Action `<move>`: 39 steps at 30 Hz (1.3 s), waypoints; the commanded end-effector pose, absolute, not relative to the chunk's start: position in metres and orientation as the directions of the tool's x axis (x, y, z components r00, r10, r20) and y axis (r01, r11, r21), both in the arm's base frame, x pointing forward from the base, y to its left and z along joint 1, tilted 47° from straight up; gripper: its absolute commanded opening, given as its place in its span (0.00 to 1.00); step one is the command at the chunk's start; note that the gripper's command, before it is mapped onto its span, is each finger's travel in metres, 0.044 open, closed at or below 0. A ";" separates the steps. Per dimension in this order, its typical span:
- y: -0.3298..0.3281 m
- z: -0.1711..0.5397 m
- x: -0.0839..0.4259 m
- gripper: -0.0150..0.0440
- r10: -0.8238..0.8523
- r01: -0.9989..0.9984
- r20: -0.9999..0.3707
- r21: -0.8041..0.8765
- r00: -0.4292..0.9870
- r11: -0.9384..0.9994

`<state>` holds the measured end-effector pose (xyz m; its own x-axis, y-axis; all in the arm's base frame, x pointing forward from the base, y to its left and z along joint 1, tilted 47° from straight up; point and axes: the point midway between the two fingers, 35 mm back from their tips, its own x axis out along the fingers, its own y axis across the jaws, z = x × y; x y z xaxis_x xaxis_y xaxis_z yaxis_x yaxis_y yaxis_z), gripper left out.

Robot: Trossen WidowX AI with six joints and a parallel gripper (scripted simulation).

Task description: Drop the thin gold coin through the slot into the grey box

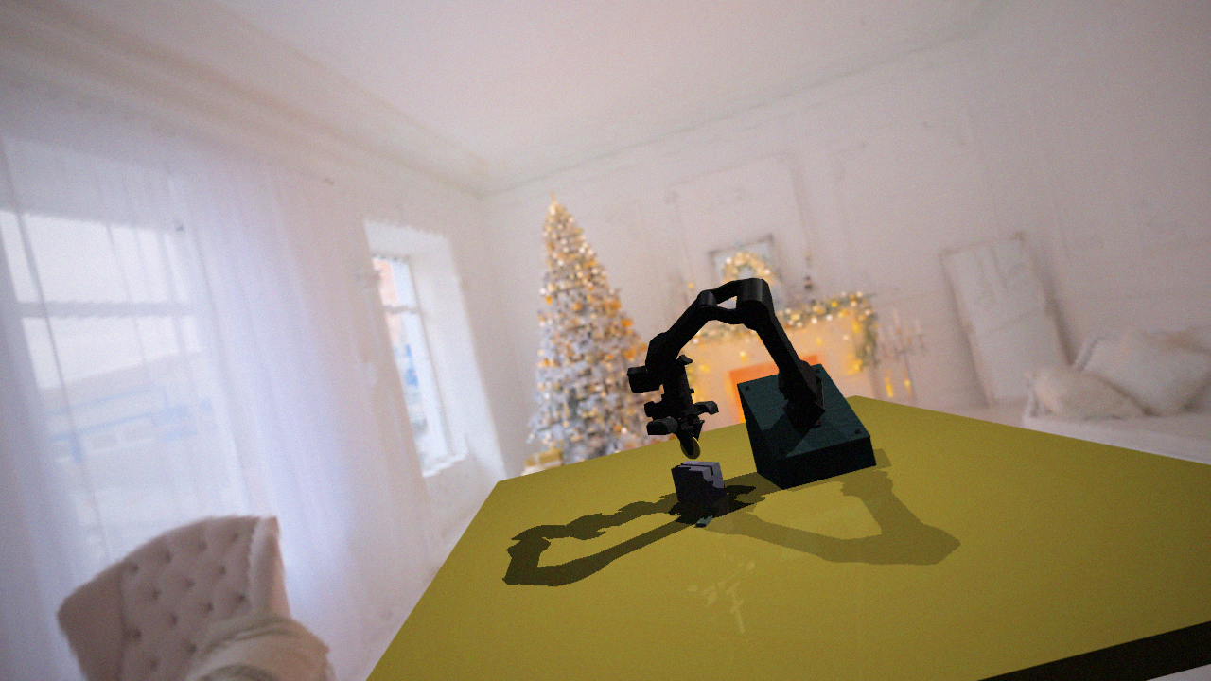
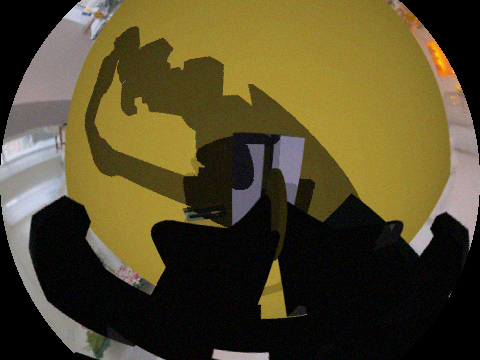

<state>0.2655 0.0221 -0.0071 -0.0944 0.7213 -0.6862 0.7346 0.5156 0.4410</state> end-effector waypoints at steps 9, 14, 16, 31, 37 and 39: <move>0.028 -0.011 0.265 0.25 0.724 0.738 -0.683 0.441 -0.092 0.510; 0.030 -0.013 0.265 0.25 0.724 0.738 -0.683 0.441 -0.092 0.510; 0.030 -0.014 0.265 0.25 0.724 0.738 -0.683 0.441 -0.092 0.510; 0.031 -0.015 0.264 0.53 0.722 0.734 -0.686 0.441 -0.094 0.516; 0.031 -0.015 0.264 0.53 0.722 0.734 -0.686 0.441 -0.094 0.516; 0.028 -0.013 0.265 0.62 0.721 0.735 -0.686 0.441 -0.094 0.515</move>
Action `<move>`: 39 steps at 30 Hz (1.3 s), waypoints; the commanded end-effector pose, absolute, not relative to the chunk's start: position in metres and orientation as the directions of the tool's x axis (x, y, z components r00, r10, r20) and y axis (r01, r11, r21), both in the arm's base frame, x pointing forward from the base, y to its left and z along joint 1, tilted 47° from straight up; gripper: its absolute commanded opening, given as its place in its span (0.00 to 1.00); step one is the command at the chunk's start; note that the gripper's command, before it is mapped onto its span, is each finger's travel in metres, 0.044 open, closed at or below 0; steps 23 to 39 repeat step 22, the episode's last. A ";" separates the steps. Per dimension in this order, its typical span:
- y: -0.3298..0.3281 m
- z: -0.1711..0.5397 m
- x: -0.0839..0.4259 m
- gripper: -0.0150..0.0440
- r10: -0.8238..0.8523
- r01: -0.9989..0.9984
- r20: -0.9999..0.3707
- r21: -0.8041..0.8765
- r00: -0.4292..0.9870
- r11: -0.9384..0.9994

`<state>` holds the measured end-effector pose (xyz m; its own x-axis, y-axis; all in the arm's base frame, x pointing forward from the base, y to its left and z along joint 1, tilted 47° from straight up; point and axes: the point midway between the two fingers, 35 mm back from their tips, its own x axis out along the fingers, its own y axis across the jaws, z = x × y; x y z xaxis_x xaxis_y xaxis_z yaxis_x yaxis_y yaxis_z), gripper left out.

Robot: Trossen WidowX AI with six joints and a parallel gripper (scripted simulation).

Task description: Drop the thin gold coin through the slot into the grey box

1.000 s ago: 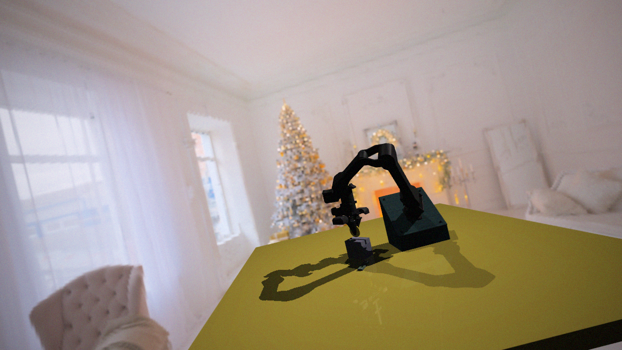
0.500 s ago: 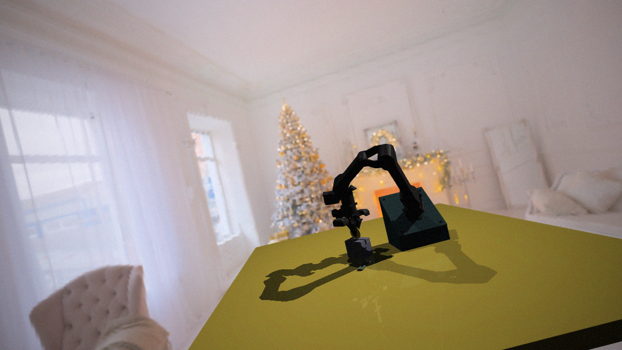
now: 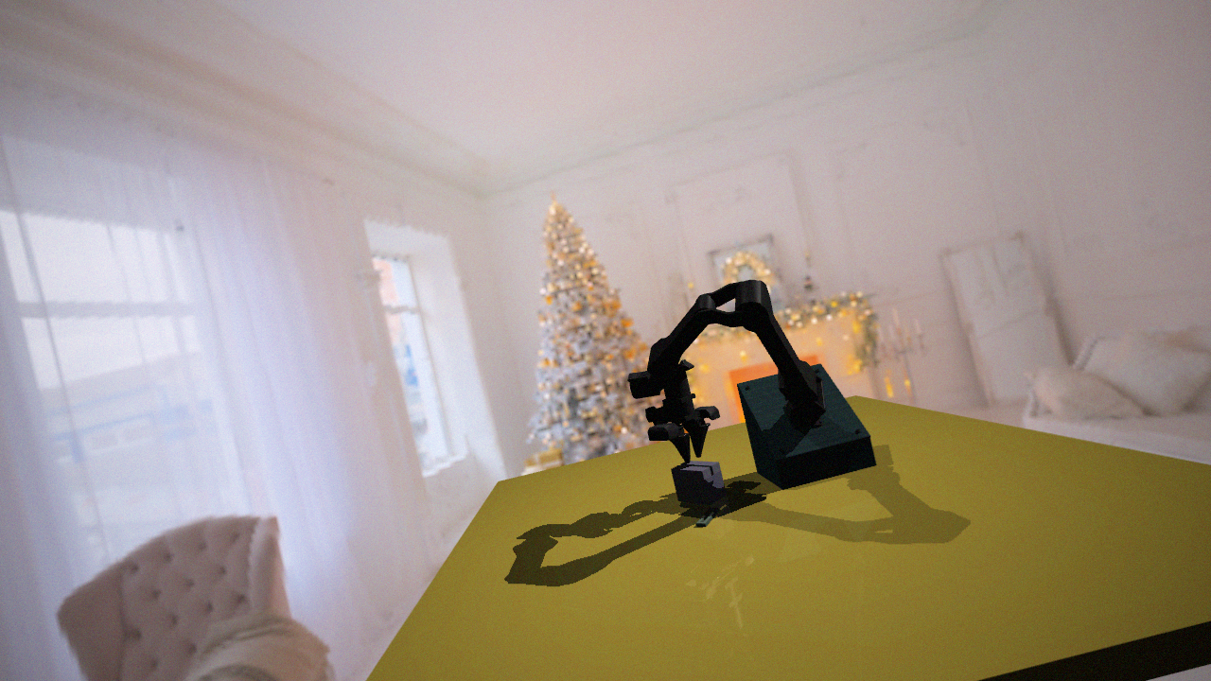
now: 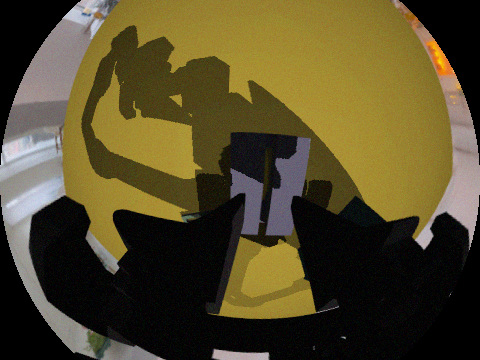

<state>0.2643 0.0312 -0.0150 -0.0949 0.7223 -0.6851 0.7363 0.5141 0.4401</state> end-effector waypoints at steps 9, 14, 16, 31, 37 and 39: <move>-0.008 0.023 0.267 1.00 0.726 0.739 -0.681 0.439 -0.098 0.512; -0.010 0.025 0.266 1.00 0.726 0.739 -0.680 0.439 -0.099 0.511; -0.010 0.025 0.266 1.00 0.726 0.739 -0.680 0.439 -0.099 0.511; -0.010 0.025 0.266 1.00 0.726 0.739 -0.680 0.439 -0.099 0.511; -0.010 0.025 0.266 1.00 0.726 0.739 -0.680 0.439 -0.099 0.511; -0.010 0.025 0.266 1.00 0.726 0.739 -0.680 0.439 -0.099 0.511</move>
